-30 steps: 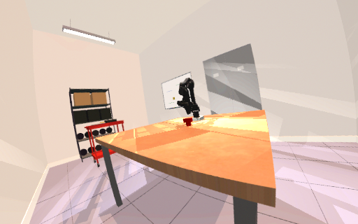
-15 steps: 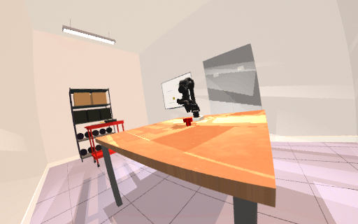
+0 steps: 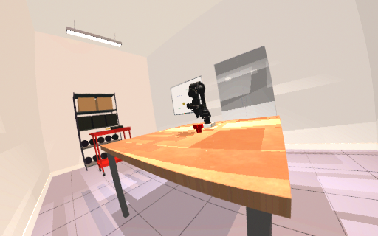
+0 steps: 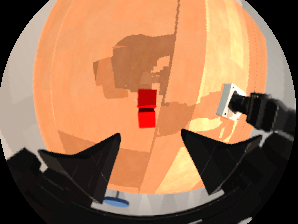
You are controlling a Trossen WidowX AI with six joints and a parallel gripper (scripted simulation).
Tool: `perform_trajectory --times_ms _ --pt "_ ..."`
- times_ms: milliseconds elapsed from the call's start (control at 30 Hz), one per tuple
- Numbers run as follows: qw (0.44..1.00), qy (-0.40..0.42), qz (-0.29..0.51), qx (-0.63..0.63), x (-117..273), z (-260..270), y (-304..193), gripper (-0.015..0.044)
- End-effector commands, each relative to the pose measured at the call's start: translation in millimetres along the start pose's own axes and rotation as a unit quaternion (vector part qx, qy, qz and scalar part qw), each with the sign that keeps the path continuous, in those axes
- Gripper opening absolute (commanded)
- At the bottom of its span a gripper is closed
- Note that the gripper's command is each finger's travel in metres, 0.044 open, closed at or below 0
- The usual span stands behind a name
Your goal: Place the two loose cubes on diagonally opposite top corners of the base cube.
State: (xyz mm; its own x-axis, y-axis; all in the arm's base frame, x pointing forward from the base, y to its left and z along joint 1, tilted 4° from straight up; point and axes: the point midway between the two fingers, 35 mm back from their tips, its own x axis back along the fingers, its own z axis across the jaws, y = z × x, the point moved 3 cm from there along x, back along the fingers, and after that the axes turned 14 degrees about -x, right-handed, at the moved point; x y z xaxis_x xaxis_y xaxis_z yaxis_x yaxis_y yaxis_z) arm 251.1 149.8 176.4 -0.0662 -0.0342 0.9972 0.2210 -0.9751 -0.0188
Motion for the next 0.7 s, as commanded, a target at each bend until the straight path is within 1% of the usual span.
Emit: perform_trajectory --times_ms 0,200,267,467,533,667 --pt "1.0 0.005 0.002 0.0 5 1 0 0.04" --pt "1.0 0.001 0.0 0.0 3 0 -2 0.04" --pt "1.0 0.0 0.001 0.0 3 -4 -19 0.04" --pt "1.0 -0.001 0.004 0.0 5 -36 -93 0.04" --pt "1.0 -0.001 0.005 0.0 5 -41 -100 0.04" --pt "1.0 -0.001 0.005 0.0 5 -41 -100 0.04"
